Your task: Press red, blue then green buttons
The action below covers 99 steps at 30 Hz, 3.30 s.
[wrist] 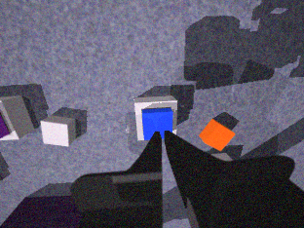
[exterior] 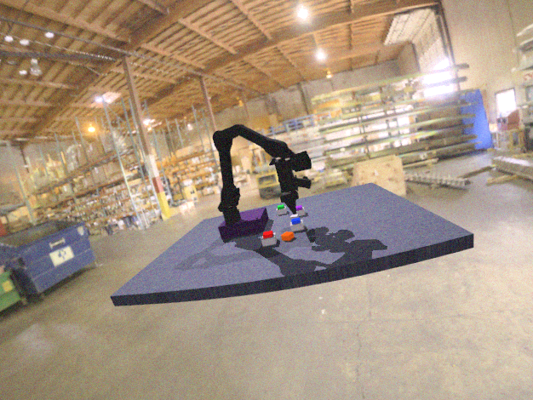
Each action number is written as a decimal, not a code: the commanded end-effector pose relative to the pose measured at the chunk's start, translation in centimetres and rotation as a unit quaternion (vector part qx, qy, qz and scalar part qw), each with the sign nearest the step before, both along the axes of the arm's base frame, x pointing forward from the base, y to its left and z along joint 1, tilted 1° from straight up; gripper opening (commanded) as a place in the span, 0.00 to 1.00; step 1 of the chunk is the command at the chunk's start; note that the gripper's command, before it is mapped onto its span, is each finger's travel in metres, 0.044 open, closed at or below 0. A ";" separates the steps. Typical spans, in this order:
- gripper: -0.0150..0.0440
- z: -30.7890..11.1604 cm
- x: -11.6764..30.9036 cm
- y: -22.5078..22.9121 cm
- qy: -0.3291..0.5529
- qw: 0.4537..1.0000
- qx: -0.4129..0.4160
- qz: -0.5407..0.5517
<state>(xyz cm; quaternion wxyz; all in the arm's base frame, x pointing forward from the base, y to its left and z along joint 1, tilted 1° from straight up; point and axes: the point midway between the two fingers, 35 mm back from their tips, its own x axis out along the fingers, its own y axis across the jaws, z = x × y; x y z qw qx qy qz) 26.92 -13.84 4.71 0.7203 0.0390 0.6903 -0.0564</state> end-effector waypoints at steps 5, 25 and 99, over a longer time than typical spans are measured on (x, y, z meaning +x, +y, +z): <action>0.29 -1.6 -0.1 0.0 0.005 1.000 0.001 -0.002; 0.29 -3.2 -0.1 0.0 0.005 1.000 0.001 -0.002; 0.29 -0.7 -4.1 30.3 0.007 1.000 0.017 -0.001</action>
